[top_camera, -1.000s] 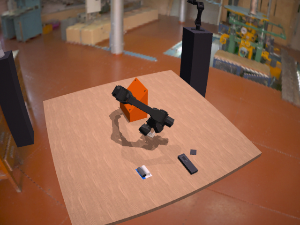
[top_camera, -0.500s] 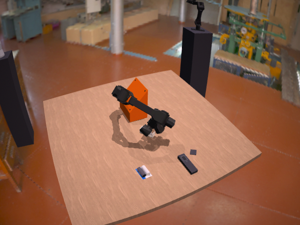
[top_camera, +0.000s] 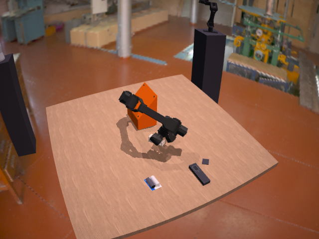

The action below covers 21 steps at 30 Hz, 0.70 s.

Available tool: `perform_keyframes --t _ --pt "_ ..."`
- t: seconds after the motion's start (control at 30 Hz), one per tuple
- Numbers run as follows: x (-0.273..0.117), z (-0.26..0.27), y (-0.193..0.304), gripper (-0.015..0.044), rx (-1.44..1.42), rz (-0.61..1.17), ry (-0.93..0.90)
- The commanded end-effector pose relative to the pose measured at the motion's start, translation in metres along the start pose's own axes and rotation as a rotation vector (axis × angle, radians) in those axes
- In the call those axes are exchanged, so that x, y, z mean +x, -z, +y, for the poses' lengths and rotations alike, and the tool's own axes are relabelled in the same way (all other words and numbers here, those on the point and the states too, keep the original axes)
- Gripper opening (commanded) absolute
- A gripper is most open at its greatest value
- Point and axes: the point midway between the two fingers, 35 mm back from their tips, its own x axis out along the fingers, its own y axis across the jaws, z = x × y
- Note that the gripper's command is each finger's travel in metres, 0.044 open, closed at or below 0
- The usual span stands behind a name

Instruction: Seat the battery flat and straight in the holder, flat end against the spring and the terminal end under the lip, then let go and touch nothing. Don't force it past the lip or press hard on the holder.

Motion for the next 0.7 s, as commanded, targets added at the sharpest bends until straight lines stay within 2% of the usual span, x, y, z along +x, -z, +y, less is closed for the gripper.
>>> perform_keyframes --t 0.0,0.67 --pt "-0.0020 0.0003 -0.0046 0.0081 0.007 -0.009 -0.002" --pt "-0.0004 0.0016 -0.0071 0.0081 0.002 -0.071 -0.018"
